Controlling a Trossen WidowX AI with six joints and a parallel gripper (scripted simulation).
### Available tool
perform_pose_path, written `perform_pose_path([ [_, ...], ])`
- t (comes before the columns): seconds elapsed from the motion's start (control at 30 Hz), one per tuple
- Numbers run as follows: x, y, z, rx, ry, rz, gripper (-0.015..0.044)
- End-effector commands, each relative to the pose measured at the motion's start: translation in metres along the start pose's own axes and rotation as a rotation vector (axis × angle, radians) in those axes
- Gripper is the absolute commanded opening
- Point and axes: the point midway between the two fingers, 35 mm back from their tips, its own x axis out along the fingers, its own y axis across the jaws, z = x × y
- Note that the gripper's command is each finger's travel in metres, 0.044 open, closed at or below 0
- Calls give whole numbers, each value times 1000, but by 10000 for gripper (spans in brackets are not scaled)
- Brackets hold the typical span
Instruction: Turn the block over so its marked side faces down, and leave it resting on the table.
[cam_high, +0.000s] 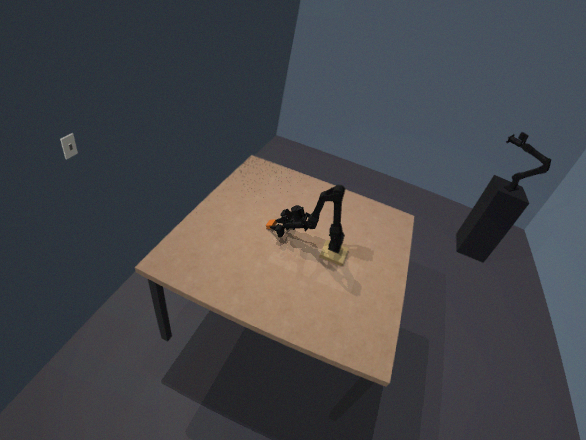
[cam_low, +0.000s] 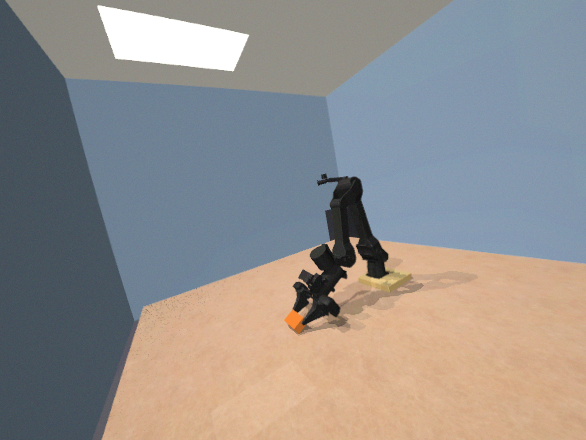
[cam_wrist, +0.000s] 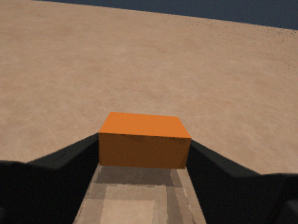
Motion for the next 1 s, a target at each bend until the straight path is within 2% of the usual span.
perform_pose_path([
  [0.0, -6, -1, -14, -7, -14, -4, 0],
  [0.37, -21, -1, -11, -11, -122, -1, 0],
  [0.87, -21, -1, -11, -11, -125, -1, 0],
  [0.97, -21, -1, -11, -11, -125, -1, 79],
])
